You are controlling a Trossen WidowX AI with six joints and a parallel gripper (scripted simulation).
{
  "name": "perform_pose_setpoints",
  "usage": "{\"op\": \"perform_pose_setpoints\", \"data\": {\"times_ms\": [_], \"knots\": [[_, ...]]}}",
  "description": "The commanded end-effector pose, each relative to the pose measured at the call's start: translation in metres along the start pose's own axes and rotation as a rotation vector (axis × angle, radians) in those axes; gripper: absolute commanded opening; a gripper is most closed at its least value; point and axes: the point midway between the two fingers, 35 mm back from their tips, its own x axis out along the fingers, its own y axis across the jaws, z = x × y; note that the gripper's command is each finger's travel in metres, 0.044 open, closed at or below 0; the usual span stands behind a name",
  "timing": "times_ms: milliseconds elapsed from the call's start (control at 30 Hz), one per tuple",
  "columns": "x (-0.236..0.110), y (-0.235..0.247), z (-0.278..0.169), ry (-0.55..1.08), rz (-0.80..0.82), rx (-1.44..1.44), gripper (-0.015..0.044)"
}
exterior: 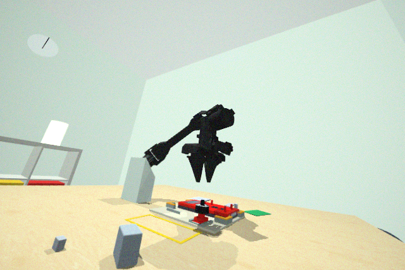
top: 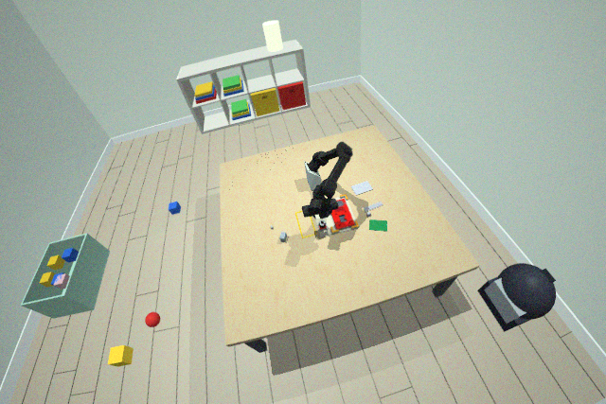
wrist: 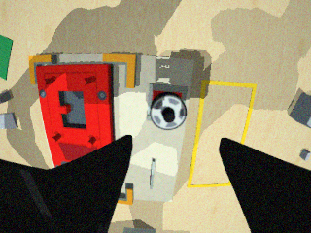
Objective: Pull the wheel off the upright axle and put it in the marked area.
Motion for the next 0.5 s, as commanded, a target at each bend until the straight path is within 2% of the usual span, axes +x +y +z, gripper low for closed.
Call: {"op": "perform_pose_setpoints", "data": {"times_ms": [0,133,300,467], "knots": [[0.000,0.002,0.003,-0.002,0.009,-0.003,0.0300],[0.021,0.002,0.005,-0.002,0.008,-0.003,0.0300],[0.067,0.003,0.003,-0.002,0.011,-0.003,0.0300],[0.073,0.003,0.001,-0.002,0.012,-0.003,0.0300]]}}
